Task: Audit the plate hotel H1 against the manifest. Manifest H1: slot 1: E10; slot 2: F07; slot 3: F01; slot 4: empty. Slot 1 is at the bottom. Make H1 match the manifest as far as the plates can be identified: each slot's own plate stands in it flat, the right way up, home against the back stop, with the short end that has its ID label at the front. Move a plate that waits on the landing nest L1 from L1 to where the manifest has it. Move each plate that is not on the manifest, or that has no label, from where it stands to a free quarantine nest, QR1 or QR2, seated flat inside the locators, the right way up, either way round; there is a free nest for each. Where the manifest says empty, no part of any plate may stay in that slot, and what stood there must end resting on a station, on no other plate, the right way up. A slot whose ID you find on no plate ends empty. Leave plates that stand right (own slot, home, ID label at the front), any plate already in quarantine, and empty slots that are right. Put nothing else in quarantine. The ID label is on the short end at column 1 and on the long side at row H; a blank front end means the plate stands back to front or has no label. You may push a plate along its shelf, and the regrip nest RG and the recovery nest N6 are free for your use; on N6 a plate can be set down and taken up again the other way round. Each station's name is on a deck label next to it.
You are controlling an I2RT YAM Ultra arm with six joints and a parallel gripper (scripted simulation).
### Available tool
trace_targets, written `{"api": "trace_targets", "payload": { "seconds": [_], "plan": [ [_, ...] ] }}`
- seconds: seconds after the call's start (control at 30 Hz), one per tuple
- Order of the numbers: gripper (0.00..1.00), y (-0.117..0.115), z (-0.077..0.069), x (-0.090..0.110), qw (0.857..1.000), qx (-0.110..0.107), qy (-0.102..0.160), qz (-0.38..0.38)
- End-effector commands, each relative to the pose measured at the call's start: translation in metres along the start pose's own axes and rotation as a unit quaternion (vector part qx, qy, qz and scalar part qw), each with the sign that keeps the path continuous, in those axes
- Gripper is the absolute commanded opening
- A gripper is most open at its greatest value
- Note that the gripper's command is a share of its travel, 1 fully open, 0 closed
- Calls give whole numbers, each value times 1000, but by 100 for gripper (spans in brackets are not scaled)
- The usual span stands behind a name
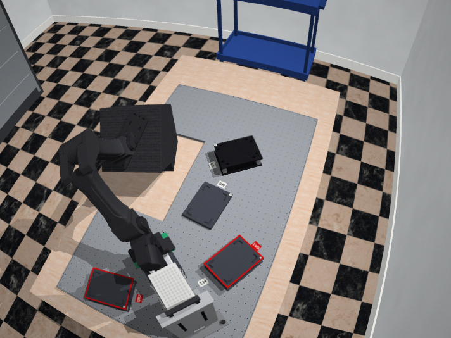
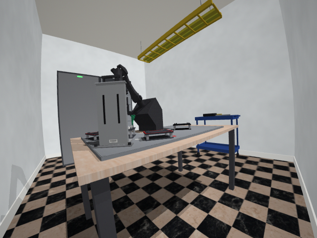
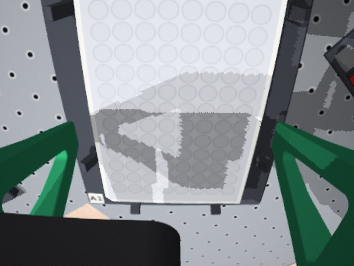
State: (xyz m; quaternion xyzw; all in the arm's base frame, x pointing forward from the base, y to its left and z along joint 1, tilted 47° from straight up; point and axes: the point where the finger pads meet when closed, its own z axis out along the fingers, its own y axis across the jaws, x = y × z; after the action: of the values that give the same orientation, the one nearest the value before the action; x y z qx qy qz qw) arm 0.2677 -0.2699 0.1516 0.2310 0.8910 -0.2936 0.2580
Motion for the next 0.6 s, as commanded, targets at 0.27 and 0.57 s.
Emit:
{"api": "trace_targets", "payload": {
  "seconds": [0.27, 0.57],
  "plan": [
    [100, -1, 15, -4, 1000, -1, -10, 1],
    [100, -1, 16, -8, 1000, 1, -15, 2]
  ]
}}
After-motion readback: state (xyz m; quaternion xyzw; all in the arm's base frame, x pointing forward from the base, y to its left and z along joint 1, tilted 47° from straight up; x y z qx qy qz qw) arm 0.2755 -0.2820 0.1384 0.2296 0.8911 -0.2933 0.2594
